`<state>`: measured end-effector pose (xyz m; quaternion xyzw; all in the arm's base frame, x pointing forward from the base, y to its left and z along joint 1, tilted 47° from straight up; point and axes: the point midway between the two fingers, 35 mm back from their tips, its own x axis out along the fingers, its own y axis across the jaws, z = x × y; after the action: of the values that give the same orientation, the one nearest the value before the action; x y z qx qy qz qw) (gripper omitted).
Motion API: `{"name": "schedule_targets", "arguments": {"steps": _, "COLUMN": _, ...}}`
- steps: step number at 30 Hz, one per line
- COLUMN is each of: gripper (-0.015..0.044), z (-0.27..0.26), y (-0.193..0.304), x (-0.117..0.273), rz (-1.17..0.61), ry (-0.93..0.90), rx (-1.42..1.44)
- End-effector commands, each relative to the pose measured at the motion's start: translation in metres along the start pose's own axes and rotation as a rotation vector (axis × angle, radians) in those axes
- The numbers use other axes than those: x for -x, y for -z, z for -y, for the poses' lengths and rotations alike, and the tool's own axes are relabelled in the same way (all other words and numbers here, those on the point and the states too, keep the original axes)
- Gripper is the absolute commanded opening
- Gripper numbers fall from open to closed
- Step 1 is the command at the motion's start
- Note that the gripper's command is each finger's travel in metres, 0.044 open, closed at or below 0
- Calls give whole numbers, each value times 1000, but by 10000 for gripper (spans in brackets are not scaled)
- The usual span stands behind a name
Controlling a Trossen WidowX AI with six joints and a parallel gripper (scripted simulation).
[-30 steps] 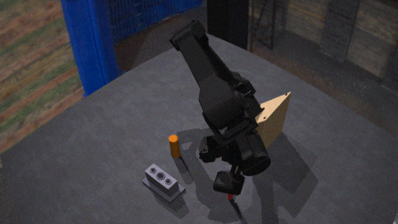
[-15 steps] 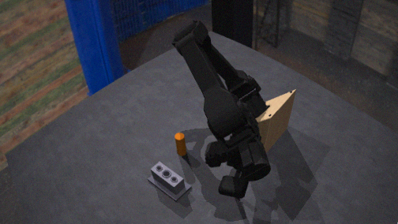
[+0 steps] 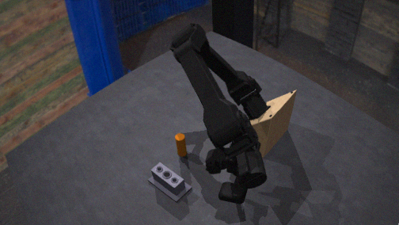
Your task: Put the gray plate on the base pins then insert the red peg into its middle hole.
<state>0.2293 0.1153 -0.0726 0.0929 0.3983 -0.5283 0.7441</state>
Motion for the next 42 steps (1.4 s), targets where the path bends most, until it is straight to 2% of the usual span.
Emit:
{"name": "schedule_targets", "arguments": {"steps": 1, "gripper": 440, "z": 2, "y": -1, "x": -7, "rz": 8, "ry": 2, "rx": 7}}
{"name": "schedule_targets", "arguments": {"steps": 14, "gripper": 440, "z": 4, "y": -2, "x": -26, "rz": 10, "ry": 3, "rx": 7}}
{"name": "schedule_targets", "arguments": {"steps": 29, "gripper": 46, "z": 4, "y": -2, "x": -26, "rz": 10, "ry": 3, "rx": 7}}
{"name": "schedule_targets", "arguments": {"steps": 36, "gripper": 0, "z": 4, "y": -2, "x": -26, "rz": 10, "ry": 3, "rx": 7}}
{"name": "schedule_targets", "arguments": {"steps": 42, "gripper": 0, "z": 3, "y": -1, "x": -21, "rz": 9, "ry": 2, "rx": 7}}
